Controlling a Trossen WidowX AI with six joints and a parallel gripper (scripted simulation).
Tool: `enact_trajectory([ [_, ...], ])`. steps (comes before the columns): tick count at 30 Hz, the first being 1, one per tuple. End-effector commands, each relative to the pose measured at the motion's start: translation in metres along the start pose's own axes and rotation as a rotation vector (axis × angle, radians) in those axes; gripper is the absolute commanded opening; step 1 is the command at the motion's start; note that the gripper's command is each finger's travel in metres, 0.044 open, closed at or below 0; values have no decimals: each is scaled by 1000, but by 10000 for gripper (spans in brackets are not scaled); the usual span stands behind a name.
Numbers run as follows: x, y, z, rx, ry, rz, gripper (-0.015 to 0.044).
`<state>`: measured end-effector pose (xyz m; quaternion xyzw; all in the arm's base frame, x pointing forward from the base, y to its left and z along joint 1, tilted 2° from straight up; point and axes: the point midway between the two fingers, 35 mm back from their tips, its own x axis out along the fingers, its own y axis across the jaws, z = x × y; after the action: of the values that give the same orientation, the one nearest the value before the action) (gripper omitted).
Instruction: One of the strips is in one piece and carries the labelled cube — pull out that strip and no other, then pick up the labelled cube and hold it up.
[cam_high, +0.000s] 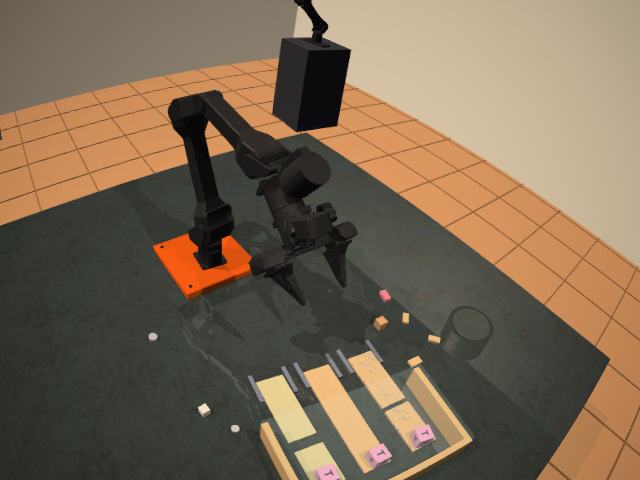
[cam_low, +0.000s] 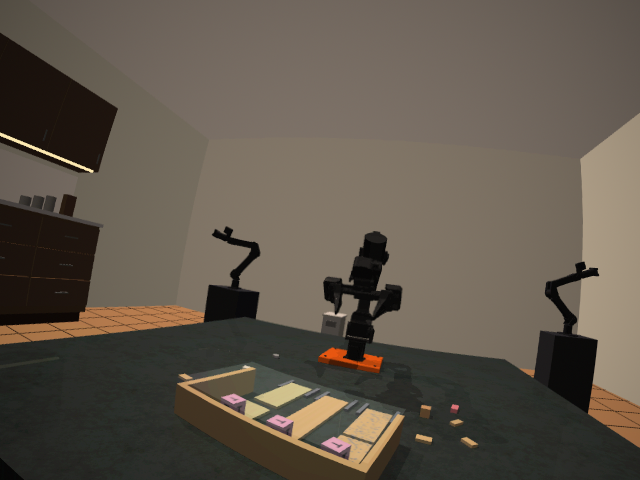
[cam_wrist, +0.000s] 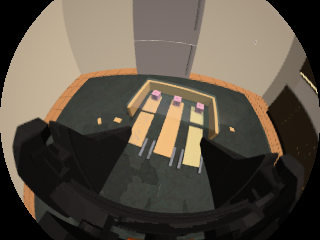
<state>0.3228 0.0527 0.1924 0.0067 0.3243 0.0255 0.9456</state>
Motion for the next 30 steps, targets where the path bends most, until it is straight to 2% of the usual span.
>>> enact_trajectory([
  [1,-4,-25,8,-34,-30,34,400],
  [23,-4,-27,9,-36,-32,35,400],
  [25,0,-26,9,-28,-1,35,347],
  [30,31,-24,8,24,229,26,216],
])
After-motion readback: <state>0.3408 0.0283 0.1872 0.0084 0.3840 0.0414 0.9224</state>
